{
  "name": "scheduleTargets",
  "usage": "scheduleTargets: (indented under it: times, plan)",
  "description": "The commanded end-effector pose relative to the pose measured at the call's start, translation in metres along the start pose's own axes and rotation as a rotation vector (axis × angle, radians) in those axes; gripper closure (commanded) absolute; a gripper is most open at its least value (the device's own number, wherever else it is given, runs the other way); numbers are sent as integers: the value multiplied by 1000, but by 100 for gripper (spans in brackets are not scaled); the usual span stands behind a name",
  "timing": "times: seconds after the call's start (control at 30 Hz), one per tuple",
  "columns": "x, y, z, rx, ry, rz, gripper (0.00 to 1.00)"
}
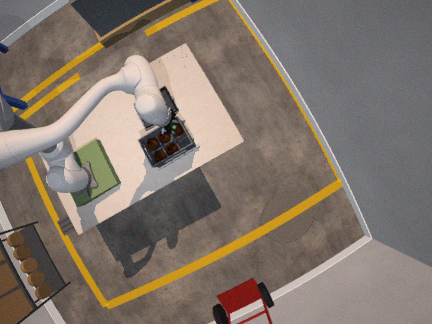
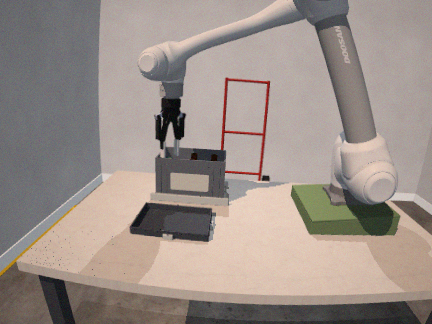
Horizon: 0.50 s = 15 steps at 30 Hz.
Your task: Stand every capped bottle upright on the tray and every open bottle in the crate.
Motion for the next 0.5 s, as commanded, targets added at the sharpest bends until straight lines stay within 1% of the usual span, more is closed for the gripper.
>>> scheduleTargets:
  times: [0.0, 0.47]
  plan:
    - [-4, 0, 0, 0, 0, 0, 62]
    - [-20, 0, 0, 0, 0, 0, 62]
Point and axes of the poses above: the point where the finger pads meet when closed, its own x axis back along the fingers, its own z axis across the jaws, y = z × x, the point moved 10 cm from there along x, back along the fingers, and after that the axes turned 15 degrees about x, right-handed, at the moved point
